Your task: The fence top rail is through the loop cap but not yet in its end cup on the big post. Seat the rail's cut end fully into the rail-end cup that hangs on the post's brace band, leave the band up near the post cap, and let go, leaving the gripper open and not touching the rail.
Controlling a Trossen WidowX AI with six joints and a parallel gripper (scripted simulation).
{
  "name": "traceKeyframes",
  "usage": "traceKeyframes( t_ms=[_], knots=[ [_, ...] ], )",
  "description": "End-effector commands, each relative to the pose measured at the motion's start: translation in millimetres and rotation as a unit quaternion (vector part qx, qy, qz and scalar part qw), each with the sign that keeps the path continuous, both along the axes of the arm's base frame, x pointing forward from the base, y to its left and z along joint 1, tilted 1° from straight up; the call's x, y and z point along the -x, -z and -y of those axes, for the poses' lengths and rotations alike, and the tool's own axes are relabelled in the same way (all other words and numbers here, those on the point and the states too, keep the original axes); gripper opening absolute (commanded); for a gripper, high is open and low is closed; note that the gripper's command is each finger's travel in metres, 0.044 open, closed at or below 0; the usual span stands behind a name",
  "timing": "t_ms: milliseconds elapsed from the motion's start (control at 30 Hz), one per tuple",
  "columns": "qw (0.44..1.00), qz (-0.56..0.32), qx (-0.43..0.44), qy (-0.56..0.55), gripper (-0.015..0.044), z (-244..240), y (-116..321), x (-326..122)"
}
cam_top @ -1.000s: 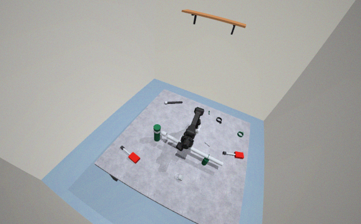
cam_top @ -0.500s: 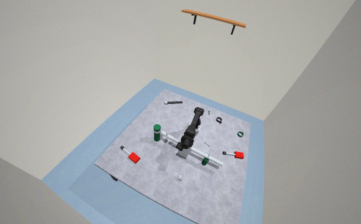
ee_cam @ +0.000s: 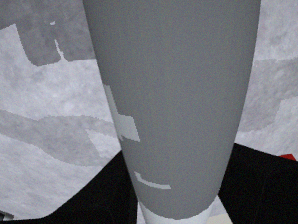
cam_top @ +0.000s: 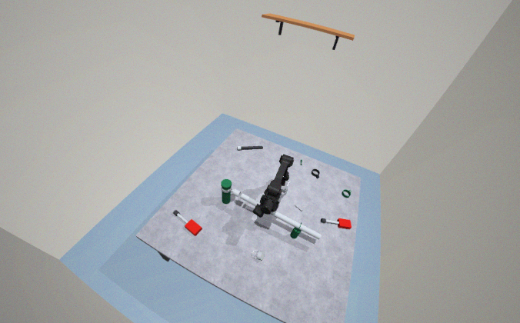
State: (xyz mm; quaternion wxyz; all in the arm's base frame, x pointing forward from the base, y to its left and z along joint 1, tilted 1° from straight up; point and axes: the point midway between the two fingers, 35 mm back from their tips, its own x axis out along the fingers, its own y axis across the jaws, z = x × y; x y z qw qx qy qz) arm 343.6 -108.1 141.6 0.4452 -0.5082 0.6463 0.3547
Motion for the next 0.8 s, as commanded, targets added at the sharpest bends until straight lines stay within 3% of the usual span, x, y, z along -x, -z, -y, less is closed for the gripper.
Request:
traceKeyframes(
  t_ms=[0, 767],
  knots=[
    [1.0, 0.002, 0.005, 0.002, 0.0, 8, -3, 1],
    [1.0, -0.001, 0.002, 0.001, 0.0, 22, -1, 6]
  ],
)
